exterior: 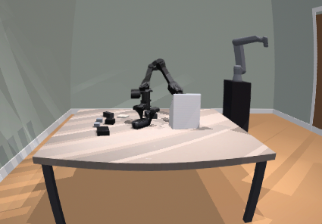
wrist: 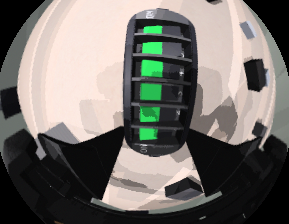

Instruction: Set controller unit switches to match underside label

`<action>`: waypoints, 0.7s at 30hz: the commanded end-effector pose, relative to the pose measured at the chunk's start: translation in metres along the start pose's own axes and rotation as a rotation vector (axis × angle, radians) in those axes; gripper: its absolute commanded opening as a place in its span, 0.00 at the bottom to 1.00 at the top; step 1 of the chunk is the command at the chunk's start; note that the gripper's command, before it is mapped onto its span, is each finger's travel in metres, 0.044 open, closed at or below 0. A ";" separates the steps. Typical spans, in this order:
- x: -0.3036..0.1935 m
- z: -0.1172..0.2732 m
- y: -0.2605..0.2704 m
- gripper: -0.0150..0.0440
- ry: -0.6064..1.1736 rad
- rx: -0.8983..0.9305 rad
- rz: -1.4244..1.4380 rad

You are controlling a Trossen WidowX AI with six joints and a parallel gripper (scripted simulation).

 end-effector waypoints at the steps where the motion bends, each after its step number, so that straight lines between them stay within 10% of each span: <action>1: 0.007 0.001 -0.006 0.25 -0.010 -0.008 -0.014; 21: 0.020 0.001 -0.018 0.25 -0.010 -0.008 -0.015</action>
Point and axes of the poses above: the point midway between the two fingers, 35 mm back from their tips, its own z axis back along the fingers, its own y axis across the jaws, x = y × z, the point moved 5 cm from there along z, back along the fingers, and after that the axes turned 11 degrees about -z, right-handed, at the moved point
